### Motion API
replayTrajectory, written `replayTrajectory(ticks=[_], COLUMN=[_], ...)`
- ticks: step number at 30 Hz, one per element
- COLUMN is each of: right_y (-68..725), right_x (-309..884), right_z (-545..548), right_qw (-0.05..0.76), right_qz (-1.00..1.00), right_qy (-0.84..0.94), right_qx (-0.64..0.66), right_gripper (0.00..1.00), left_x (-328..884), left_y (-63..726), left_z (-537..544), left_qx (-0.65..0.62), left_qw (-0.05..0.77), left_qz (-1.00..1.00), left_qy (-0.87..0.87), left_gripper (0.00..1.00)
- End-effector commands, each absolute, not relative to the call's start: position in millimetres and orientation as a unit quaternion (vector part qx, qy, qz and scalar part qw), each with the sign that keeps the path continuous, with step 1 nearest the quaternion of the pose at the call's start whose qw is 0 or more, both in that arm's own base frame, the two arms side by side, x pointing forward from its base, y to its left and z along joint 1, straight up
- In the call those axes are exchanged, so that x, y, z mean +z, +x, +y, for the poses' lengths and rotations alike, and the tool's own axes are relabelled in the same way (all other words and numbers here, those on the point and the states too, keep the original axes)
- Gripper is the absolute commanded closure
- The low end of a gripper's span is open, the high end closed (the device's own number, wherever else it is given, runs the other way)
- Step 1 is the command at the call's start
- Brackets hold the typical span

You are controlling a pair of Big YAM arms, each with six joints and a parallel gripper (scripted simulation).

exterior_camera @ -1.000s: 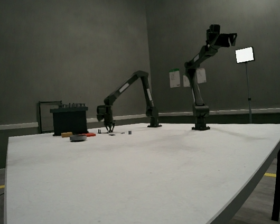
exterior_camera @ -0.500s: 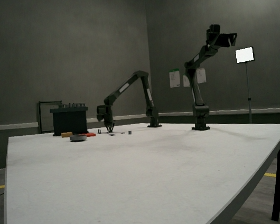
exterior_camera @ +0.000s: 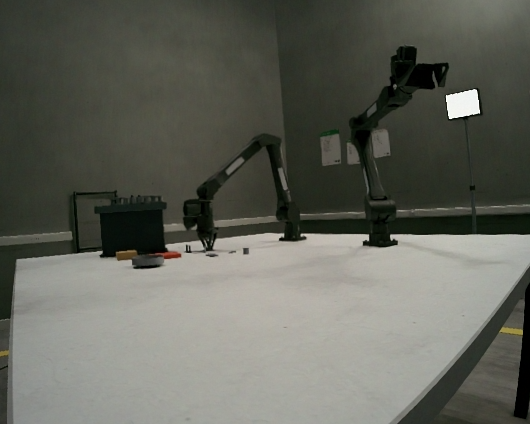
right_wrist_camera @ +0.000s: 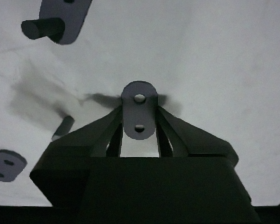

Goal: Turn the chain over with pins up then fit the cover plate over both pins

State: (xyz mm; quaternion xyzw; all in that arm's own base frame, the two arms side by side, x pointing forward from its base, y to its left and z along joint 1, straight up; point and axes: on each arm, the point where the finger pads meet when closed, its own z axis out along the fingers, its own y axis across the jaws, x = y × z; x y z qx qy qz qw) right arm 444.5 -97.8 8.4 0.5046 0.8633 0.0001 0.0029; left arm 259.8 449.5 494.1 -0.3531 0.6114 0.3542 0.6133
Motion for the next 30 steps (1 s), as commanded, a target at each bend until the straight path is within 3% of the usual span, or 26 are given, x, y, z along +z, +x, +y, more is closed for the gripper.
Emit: replayTrajectory(ticks=[1, 30], right_y=[455, 464], right_x=[17, 52], right_z=[-96, -98], right_qw=[0.013, 0.029], right_qz=[0.864, 0.864], right_qy=[0.503, 0.503], right_qx=[0.005, 0.010], right_gripper=[0.79, 0.79], left_x=[536, 536], left_y=[264, 264], left_z=[448, 448], left_qx=[0.363, 0.363], left_qw=[0.636, 0.636], left_qz=[0.590, 0.590], left_qy=[-0.339, -0.339], left_gripper=[0.00, 0.00])
